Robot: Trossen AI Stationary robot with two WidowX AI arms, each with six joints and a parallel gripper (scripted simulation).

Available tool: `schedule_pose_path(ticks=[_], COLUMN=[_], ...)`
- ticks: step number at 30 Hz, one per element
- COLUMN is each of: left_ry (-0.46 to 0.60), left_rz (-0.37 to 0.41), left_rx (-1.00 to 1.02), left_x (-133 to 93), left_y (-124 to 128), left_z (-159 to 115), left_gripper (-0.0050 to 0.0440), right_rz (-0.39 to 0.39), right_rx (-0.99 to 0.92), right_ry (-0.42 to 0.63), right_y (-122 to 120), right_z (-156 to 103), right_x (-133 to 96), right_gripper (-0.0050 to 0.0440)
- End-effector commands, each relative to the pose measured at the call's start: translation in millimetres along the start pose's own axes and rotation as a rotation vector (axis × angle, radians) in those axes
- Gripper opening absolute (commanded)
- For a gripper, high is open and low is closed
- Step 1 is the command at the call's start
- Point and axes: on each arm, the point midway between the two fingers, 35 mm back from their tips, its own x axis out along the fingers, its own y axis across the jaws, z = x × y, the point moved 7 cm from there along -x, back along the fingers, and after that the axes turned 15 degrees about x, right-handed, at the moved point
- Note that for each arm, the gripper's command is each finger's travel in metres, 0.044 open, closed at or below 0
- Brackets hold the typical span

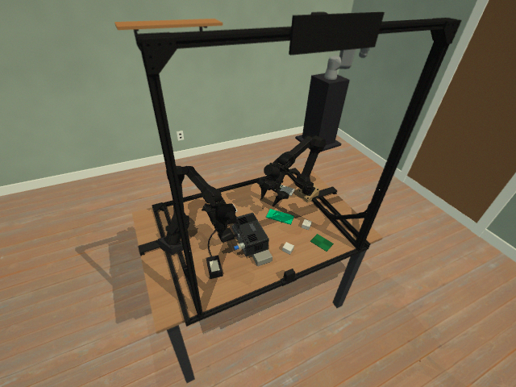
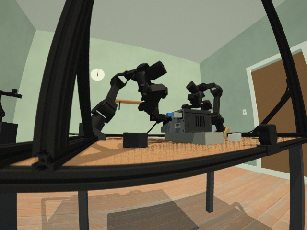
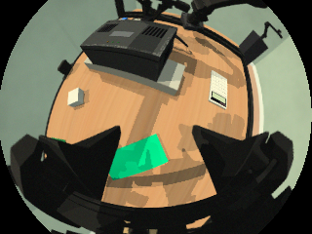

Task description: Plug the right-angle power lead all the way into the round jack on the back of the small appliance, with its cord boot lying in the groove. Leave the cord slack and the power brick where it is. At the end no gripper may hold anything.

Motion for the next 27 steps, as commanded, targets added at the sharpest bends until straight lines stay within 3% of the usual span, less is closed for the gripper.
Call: schedule_pose_path(ticks=[1,27], left_ry=[0.001,0.0], left_rz=[-0.006,-0.008], left_rx=[0.0,0.0], left_x=[0.2,1.6], left_y=[-0.2,1.4], left_z=[1.7,7.0], left_gripper=[0.0,0.0], right_rz=[-0.001,-0.001], right_rx=[-0.004,-0.004], right_ry=[0.002,0.002], right_y=[-0.2,-0.2], right_z=[-0.3,-0.3], right_x=[0.1,0.1], right_gripper=[0.04,0.04])
